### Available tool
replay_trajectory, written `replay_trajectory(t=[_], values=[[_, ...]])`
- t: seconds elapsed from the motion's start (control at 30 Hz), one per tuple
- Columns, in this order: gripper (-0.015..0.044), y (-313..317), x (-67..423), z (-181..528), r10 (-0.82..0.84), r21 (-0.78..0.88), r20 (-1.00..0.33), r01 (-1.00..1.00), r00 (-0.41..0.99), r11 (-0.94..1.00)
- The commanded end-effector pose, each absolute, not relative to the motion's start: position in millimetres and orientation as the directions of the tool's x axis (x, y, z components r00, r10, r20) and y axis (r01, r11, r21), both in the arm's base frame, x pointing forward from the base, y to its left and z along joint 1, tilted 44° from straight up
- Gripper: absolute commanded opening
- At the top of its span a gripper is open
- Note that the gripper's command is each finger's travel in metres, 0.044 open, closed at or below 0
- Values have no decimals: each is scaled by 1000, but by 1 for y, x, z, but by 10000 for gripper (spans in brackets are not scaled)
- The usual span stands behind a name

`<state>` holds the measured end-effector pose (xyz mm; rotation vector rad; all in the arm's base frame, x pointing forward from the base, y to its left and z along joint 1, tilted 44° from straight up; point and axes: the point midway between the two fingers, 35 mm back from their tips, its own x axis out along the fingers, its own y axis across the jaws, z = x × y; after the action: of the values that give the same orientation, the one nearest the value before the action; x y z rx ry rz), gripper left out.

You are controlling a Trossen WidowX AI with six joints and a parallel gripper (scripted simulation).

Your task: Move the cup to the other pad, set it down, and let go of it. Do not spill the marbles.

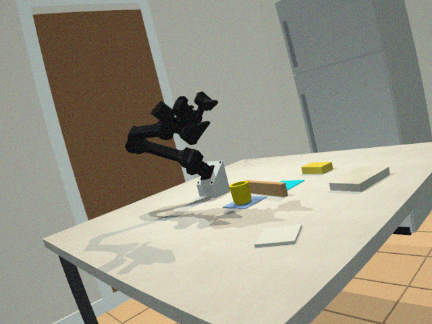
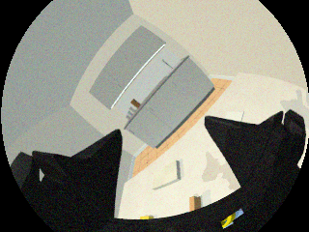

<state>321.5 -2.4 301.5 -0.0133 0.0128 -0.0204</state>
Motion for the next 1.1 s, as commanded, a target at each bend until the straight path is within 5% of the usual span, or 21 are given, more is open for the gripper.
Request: replay_trajectory(t=[0.0, 0.13, 0.27, 0.4, 0.63, 1.07], values=[[374, -3, 323, 298, -26, -20, -29, 25, 999, 999], [269, -13, 342, 232, -130, -192, -350, 65, 928, 979], [166, -25, 337, 160, -266, -418, -659, -47, 704, 907], [166, -38, 311, 109, -419, -547, -820, -317, 390, 775], [166, -61, 264, 81, -678, -346, -731, -815, -76, 465], [166, -62, 256, 82, -684, -333, -724, -825, -86, 456]])
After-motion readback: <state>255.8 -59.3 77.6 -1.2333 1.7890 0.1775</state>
